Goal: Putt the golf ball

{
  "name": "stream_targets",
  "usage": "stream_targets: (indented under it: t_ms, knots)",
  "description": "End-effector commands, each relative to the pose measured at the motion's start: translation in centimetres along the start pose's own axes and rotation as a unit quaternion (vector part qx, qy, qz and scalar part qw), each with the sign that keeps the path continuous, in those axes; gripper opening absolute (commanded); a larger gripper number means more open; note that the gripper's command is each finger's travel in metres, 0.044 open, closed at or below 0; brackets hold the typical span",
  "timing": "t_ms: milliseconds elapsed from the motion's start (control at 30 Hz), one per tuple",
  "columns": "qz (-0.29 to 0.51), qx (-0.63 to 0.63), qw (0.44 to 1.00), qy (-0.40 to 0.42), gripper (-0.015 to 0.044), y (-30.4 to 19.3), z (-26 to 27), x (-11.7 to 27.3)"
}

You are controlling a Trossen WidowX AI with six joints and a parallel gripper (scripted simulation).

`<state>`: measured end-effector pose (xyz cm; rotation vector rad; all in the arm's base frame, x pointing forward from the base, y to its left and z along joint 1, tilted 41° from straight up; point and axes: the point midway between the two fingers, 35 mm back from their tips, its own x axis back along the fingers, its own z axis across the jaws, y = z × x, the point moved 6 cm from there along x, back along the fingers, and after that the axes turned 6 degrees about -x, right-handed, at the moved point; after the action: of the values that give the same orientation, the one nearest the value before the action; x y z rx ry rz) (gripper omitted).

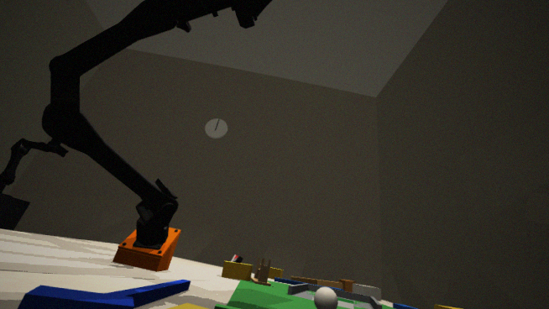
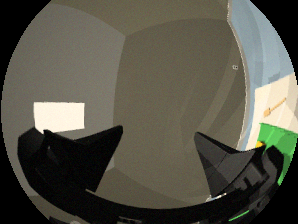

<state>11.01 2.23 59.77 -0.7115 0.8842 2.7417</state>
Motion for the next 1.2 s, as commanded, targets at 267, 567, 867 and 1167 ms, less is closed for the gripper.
stream_targets:
  t_ms: [267, 567, 867, 1167]
  knots:
    - [0.182, 0.17, 0.967, -0.055, 0.044, -14.5, -3.3, -6.5]
    - [0.345, 0.336, 0.872, -0.09, 0.044, -26.9, -8.9, -8.0]
    - [0.516, 0.473, 0.709, -0.08, 0.044, -39.2, -16.0, -5.8]
    - [0.669, 0.557, 0.491, -0.04, 0.044, -49.1, -24.3, 0.2]
